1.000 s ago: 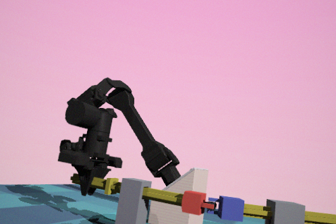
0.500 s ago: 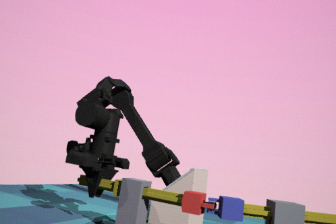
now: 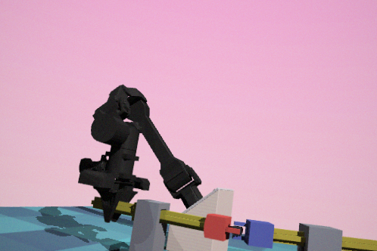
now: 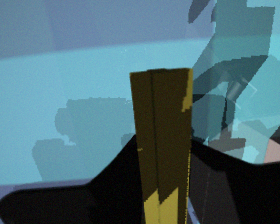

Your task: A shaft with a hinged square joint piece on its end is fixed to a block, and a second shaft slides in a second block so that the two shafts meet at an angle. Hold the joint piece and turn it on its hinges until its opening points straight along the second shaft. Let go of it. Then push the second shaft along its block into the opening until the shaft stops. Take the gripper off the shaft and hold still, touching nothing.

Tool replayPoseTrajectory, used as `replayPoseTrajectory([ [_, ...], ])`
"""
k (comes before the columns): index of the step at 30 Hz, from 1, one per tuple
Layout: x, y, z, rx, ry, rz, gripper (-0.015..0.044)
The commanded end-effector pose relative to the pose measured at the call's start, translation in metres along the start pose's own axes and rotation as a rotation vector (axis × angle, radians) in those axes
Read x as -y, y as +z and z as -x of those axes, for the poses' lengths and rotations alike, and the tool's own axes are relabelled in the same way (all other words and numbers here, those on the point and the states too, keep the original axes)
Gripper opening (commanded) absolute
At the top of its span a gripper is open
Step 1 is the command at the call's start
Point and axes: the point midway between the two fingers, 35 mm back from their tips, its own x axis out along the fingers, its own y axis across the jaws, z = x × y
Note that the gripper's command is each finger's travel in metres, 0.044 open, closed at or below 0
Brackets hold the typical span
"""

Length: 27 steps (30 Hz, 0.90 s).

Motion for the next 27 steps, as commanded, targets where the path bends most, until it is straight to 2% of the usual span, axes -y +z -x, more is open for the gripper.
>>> replayPoseTrajectory([
  [1, -0.0003, 0.0001, 0.0004, -0.001, 0.001, 0.000, 0.0000],
  [4, -0.0003, 0.0001, 0.0004, -0.001, 0.001, 0.000, 0.0000],
  [7, -0.0003, 0.0001, 0.0004, -0.001, 0.001, 0.000, 0.0067],
  [12, -0.0003, 0.0001, 0.0004, -0.001, 0.001, 0.000, 0.0067],
  [26, -0.0003, 0.0001, 0.0004, -0.001, 0.001, 0.000, 0.0434],
  [27, -0.0003, 0.0001, 0.0004, -0.001, 0.001, 0.000, 0.0440],
])
